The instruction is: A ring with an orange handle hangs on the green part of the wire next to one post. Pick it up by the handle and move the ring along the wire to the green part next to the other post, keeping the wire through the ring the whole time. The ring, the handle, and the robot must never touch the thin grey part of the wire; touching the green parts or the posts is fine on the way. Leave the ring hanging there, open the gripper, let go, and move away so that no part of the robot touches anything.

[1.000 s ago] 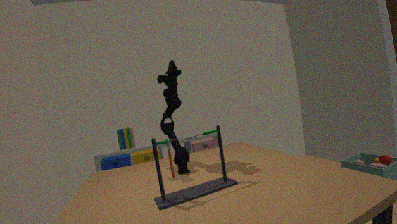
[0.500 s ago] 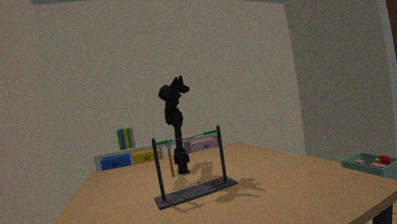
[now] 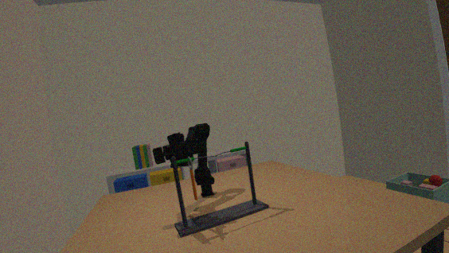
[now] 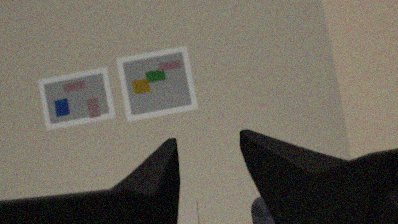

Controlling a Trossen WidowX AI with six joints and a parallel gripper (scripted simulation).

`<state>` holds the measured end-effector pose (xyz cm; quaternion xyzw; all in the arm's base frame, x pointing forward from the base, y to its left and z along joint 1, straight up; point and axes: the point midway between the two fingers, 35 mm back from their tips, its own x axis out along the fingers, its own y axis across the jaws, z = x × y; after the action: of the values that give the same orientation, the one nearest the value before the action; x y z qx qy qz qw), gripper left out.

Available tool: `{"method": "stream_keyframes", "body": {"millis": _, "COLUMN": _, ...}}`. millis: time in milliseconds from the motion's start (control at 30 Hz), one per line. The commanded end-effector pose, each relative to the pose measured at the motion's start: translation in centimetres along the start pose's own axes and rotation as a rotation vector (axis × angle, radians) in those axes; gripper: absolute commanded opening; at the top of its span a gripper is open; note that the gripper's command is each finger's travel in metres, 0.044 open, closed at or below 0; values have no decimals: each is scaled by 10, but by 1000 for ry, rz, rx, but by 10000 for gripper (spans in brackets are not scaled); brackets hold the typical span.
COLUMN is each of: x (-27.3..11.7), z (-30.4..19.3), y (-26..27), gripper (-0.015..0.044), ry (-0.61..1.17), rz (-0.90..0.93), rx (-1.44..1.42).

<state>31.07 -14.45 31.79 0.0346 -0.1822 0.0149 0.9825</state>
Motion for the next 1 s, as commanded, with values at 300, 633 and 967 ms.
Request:
{"method": "stream_keyframes", "body": {"millis": 300, "x": -110, "z": -151, "y": -20, "gripper": 160, "ry": 363, "rz": 8, "rx": -97}}
{"method": "stream_keyframes", "body": {"millis": 633, "x": -167, "z": -185, "y": 9, "gripper": 160, "ry": 453, "rz": 73, "rx": -64}}
{"method": "stream_keyframes", "body": {"millis": 967, "x": -137, "z": -176, "y": 9, "gripper": 160, "ry": 452, "rz": 80, "rx": -67}}
